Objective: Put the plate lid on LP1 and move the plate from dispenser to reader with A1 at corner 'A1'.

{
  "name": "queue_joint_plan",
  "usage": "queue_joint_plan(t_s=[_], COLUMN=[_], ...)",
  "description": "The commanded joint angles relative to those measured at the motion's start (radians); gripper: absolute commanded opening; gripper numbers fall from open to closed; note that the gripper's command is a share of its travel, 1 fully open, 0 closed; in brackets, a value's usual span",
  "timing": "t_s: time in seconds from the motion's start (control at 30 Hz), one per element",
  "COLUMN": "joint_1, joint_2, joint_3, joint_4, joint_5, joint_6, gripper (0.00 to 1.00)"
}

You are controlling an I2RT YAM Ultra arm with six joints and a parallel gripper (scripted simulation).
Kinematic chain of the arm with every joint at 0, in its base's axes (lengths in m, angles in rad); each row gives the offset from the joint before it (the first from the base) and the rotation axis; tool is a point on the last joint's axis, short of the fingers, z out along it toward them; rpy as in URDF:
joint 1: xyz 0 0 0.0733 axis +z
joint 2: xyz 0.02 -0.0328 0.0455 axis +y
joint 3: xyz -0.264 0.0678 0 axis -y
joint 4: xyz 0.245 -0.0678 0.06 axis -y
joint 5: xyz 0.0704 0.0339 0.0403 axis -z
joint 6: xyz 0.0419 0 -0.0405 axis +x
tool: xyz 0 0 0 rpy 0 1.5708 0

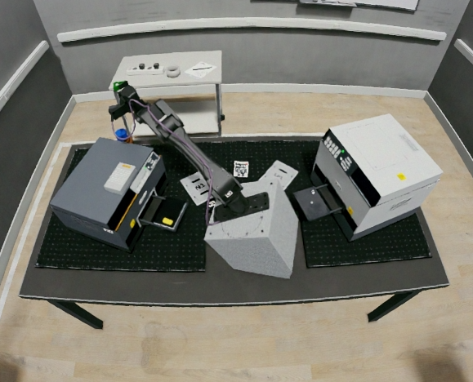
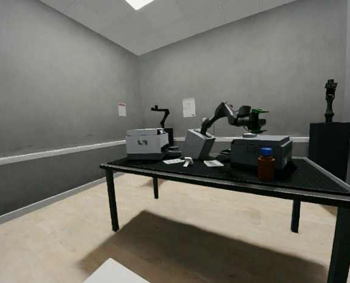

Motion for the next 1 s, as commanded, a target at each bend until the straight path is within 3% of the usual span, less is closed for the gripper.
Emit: queue_joint_plan(t_s=[0.0,0.73,0.77,0.8,0.97], joint_1=[-0.009,-0.003,-0.012,0.01,0.023], joint_2=[-0.014,-0.011,-0.052,-0.058,-0.155], joint_3=[0.009,0.005,-0.045,-0.044,-0.134], joint_4=[-0.008,0.005,-0.024,-0.031,-0.114], joint_5=[0.003,0.0,-0.022,0.013,0.033], joint_6=[0.006,0.0,-0.013,0.018,0.06], gripper=[1.0,1.0,1.0,1.0,1.0])
